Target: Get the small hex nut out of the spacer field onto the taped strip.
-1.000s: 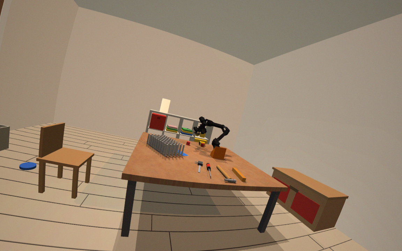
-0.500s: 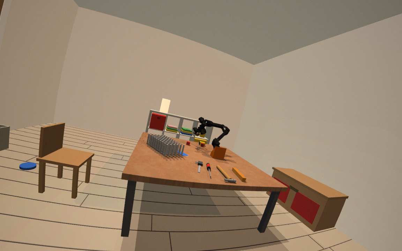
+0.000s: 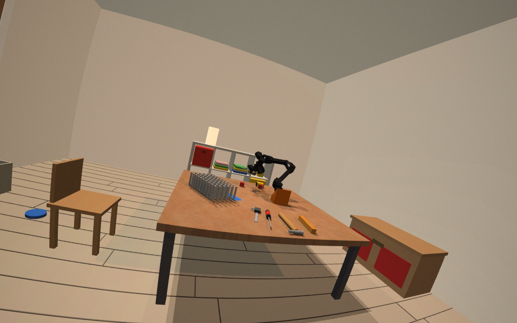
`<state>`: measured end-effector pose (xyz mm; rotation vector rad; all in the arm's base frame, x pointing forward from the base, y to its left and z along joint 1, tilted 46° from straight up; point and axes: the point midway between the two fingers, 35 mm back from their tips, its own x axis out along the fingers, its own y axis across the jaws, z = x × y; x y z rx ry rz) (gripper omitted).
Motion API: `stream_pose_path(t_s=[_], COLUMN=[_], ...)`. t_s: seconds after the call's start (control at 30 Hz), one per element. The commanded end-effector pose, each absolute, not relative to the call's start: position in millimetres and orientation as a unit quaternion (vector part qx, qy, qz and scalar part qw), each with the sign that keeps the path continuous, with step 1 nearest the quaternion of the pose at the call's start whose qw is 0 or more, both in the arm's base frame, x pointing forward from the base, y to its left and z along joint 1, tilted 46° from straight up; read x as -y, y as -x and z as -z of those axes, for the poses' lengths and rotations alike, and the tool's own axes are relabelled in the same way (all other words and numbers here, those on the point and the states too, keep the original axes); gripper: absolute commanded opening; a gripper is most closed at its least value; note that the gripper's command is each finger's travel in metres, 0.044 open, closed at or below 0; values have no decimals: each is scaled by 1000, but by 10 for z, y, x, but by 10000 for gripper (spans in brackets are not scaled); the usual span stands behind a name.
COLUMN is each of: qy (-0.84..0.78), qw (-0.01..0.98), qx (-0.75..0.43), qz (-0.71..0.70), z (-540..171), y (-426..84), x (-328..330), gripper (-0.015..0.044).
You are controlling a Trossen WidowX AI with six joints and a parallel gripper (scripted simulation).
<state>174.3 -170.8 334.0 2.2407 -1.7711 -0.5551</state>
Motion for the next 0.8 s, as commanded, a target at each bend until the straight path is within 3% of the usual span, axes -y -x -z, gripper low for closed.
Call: stream_pose_path(t_s=[0.0,0.77], qy=[-766,-765], qw=[116,114], qx=[603,603], qz=[191,197], z=[-3318,-3222], y=[-1756,-1793], x=[1726,1822], gripper=[0,0])
